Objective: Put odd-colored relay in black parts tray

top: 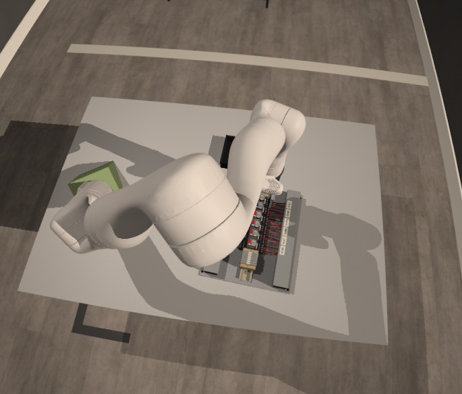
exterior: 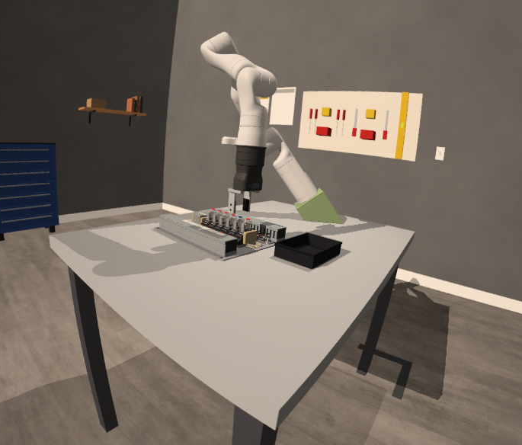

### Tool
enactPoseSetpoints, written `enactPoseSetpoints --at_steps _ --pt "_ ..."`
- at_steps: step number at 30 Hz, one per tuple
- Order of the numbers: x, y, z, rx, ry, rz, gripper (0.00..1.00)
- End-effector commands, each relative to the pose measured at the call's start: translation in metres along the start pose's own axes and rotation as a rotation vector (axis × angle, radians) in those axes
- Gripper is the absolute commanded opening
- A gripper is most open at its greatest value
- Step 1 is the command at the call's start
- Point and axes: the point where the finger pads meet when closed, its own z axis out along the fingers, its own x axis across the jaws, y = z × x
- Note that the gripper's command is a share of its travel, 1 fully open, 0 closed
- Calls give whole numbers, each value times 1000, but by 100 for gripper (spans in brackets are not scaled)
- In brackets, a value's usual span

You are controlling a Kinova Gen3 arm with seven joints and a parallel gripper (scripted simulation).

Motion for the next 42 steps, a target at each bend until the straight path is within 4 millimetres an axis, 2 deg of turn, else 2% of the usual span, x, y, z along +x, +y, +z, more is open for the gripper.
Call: enactPoseSetpoints --at_steps 1,42 --pt "0 1 5 -2 -2 0 98" --pt "0 1 9 -2 -2 0 98"
